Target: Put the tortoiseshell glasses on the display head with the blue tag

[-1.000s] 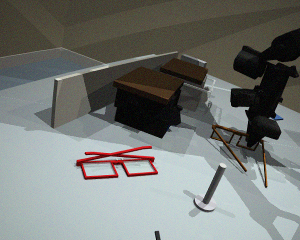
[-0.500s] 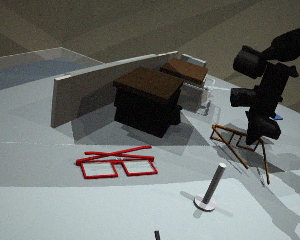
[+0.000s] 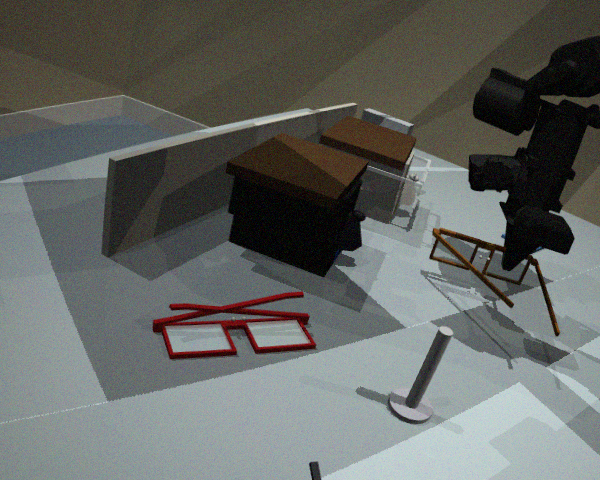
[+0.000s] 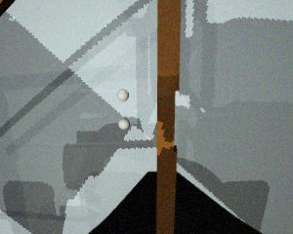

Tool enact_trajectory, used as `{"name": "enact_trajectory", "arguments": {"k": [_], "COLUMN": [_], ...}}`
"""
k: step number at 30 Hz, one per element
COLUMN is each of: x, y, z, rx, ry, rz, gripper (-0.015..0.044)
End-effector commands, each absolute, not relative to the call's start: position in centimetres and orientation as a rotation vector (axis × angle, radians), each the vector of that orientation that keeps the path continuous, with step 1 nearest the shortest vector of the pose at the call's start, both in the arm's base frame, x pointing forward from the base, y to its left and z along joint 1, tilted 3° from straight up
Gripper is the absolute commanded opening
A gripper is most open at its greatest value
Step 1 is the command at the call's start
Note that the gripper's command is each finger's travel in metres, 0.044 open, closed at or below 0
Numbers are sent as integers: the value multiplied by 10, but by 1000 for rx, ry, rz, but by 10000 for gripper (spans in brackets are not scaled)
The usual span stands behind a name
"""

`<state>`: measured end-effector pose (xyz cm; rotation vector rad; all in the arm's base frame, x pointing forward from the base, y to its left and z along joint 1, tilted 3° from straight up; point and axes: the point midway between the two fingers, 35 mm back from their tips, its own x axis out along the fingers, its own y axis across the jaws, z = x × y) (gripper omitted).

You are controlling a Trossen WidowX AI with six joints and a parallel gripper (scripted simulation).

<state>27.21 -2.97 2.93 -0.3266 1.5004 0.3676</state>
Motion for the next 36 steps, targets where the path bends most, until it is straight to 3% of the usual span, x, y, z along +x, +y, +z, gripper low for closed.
{"name": "enact_trajectory", "arguments": {"k": [1,16,36], "x": [274,269,271], "y": [-31,-26,64], "z": [61,102,105], "rx": [-331,-329,-324], "ry": [1486,1486,1486], "rz": [366,367,372], "gripper": [0,0,0]}}
